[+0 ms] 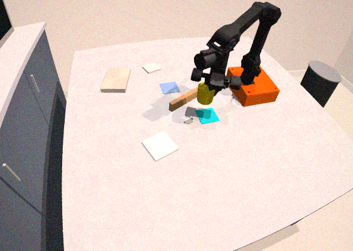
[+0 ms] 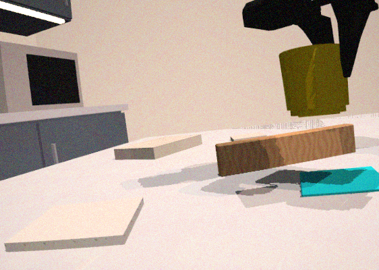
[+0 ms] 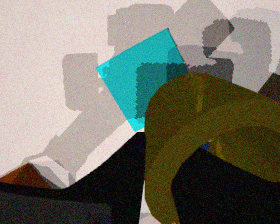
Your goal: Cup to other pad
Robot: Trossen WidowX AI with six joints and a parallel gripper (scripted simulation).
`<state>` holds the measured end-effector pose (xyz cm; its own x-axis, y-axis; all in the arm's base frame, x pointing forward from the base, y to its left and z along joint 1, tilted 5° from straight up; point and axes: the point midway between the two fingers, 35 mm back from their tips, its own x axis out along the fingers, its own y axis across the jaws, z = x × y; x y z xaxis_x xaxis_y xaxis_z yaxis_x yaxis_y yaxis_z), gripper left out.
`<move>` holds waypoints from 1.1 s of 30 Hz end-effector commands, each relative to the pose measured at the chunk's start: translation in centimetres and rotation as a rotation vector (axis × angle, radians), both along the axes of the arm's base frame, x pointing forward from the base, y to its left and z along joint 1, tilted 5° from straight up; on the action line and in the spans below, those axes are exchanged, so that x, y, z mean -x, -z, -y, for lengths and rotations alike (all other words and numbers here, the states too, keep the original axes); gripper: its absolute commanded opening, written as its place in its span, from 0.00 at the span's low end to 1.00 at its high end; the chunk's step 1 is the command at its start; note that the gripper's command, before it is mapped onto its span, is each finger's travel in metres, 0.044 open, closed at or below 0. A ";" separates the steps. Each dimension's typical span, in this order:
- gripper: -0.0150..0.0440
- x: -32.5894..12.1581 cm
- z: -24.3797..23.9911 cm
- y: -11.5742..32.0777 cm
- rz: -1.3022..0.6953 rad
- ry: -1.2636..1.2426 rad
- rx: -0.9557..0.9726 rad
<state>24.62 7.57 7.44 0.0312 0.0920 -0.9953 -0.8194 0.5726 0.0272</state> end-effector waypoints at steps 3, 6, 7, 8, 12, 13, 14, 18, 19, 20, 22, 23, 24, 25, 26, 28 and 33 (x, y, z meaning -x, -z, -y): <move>0.25 0.6 -0.8 -0.1 0.001 0.003 0.001; 0.25 0.8 -1.3 -0.2 0.001 0.003 0.000; 0.25 0.9 -1.4 -0.2 0.001 0.003 0.000; 0.25 1.0 -1.6 -0.2 0.001 0.003 0.000; 0.25 1.3 -2.1 -0.3 0.000 0.003 0.000; 0.25 1.2 -2.1 -0.2 0.000 0.003 0.000; 0.25 1.2 -2.1 -0.1 0.000 0.003 -0.001; 0.25 1.2 -2.2 0.4 0.000 0.003 -0.001; 0.25 1.2 -2.2 0.5 0.000 0.003 -0.001; 0.25 1.2 -2.2 0.7 0.000 0.003 -0.001; 0.25 1.2 -2.3 1.0 0.000 0.003 -0.001; 0.25 1.2 -2.3 1.1 0.000 0.003 -0.001; 0.25 1.1 -2.4 1.3 0.000 0.003 -0.001; 0.25 1.1 -2.4 1.5 0.000 0.003 -0.001; 0.25 1.1 -2.4 1.6 0.000 0.003 -0.001; 0.25 1.1 -2.5 1.9 0.000 0.003 -0.001; 0.25 1.1 -2.6 2.7 0.000 0.003 -0.001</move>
<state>23.75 10.29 5.48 0.0442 0.1022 -0.9938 -0.8202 0.5717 0.0223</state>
